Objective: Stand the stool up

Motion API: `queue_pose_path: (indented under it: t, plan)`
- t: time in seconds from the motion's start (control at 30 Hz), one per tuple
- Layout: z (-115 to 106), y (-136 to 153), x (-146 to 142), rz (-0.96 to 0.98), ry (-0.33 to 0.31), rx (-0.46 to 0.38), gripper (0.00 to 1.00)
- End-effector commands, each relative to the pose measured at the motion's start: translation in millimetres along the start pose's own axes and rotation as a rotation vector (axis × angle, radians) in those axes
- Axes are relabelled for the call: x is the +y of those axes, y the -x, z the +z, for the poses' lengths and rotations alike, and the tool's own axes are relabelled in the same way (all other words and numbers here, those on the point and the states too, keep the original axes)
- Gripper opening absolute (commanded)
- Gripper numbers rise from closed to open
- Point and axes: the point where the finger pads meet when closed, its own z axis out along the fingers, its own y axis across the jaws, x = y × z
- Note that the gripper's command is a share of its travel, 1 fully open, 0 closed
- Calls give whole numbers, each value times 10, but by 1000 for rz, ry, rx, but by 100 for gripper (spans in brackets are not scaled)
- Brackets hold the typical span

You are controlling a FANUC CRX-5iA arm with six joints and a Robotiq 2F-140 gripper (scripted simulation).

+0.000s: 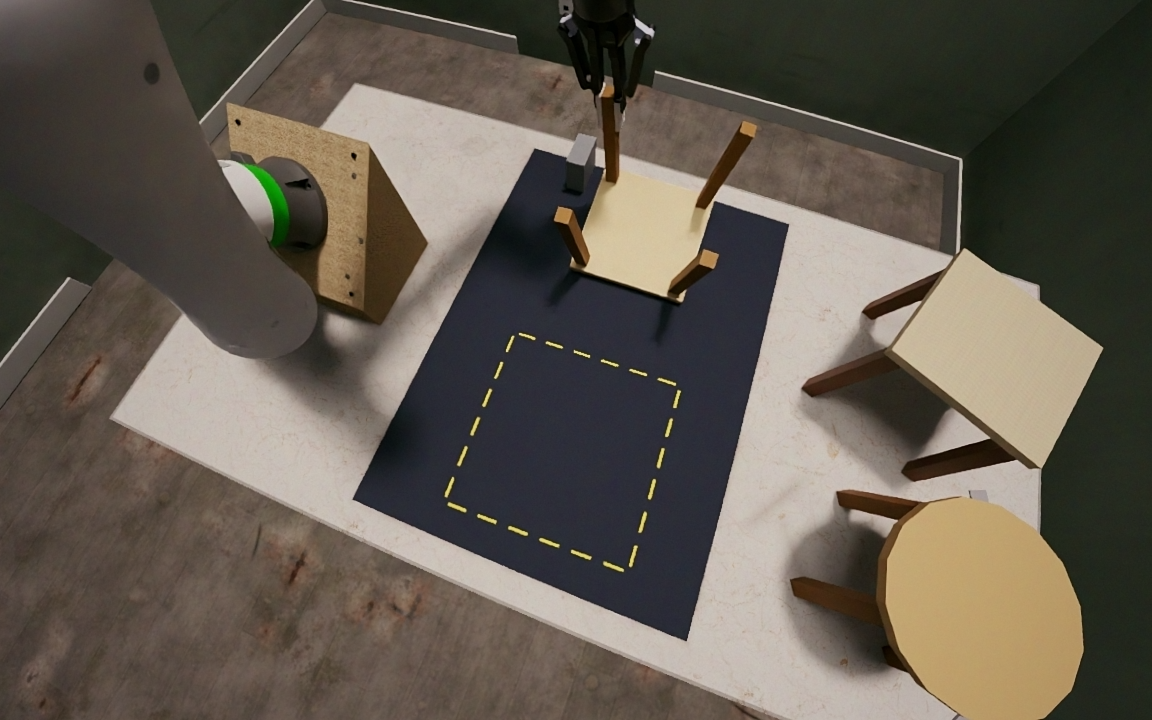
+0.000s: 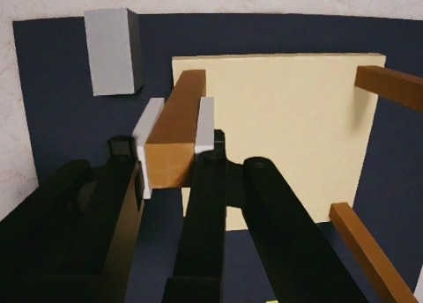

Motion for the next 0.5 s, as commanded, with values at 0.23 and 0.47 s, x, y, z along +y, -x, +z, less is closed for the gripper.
queue_pose_path:
  t: [0.23,0.47]
  plan:
    - [-334,322,36,10,3,129,10]
    - [-491,548,50,22,3,254,10]
